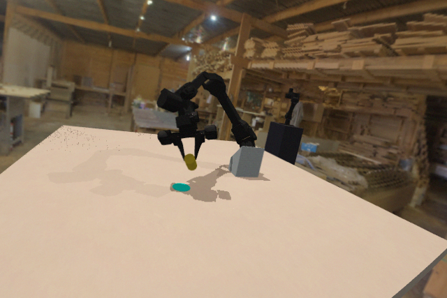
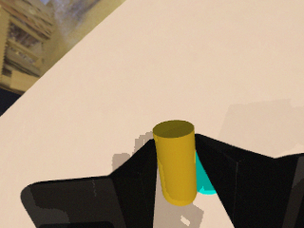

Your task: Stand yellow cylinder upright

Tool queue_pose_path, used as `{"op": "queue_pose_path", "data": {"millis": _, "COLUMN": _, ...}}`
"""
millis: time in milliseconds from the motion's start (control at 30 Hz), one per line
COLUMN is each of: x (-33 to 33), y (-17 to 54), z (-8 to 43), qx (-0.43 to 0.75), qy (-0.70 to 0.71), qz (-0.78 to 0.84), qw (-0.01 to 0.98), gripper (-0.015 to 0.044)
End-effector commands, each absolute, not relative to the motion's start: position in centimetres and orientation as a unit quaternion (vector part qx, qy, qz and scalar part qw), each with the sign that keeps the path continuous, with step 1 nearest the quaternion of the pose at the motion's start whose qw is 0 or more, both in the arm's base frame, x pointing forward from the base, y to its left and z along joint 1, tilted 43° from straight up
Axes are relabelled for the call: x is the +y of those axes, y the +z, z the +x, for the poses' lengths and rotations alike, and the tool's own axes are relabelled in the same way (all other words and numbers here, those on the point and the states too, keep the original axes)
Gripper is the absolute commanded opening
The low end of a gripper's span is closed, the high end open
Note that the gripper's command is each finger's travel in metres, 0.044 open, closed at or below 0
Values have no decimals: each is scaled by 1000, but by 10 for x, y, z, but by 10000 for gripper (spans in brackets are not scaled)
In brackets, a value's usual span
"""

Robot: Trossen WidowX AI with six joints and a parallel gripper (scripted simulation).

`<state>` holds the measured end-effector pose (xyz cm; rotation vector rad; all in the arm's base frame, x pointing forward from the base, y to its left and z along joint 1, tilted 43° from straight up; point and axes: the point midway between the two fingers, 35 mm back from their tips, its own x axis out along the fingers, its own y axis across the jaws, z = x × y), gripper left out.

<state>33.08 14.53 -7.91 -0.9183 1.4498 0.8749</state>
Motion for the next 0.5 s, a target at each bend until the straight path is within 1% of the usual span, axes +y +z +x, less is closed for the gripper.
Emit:
{"op": "queue_pose_path", "data": {"millis": 0, "x": 147, "y": -76, "z": 332, "qx": 604, "qy": 385, "qz": -386, "qw": 581, "gripper": 105}}
{"op": "queue_pose_path", "data": {"millis": 467, "x": 146, "y": -75, "z": 333, "qx": 571, "qy": 411, "qz": -366, "qw": 609, "gripper": 105}}
